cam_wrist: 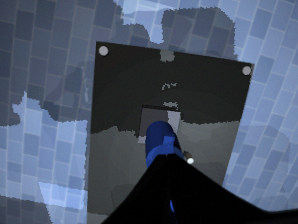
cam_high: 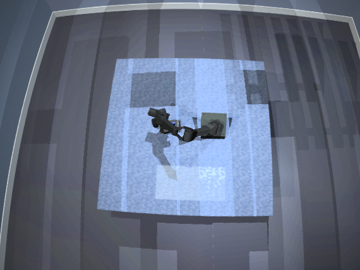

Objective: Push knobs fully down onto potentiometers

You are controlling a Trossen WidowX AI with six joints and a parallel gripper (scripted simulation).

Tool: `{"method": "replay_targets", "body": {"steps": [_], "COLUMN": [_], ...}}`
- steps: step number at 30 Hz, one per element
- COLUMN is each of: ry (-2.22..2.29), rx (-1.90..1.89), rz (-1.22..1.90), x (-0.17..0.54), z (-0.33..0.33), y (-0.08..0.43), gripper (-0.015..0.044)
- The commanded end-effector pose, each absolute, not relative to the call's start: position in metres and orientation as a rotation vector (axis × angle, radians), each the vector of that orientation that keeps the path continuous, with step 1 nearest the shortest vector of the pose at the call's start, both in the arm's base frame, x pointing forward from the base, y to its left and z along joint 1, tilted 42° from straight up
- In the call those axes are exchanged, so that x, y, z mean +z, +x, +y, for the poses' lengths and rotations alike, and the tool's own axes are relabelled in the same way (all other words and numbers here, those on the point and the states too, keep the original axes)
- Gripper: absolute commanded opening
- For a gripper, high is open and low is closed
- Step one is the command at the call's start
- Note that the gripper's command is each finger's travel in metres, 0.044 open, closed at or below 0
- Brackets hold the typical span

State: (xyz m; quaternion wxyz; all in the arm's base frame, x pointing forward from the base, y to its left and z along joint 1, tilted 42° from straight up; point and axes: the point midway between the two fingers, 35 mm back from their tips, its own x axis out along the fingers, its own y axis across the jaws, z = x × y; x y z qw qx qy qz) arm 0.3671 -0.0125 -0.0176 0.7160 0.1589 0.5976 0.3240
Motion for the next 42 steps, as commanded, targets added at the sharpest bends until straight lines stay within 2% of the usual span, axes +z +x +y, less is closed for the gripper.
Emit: {"method": "replay_targets", "body": {"steps": [1, 42], "ry": [0.348, 0.347], "rx": [0.727, 0.726], "rz": [1.32, 1.32], "x": [-0.0205, -0.0131], "z": [-0.0076, -0.0143], "y": [0.3689, 0.3684], "gripper": [0.0, 0.0]}}
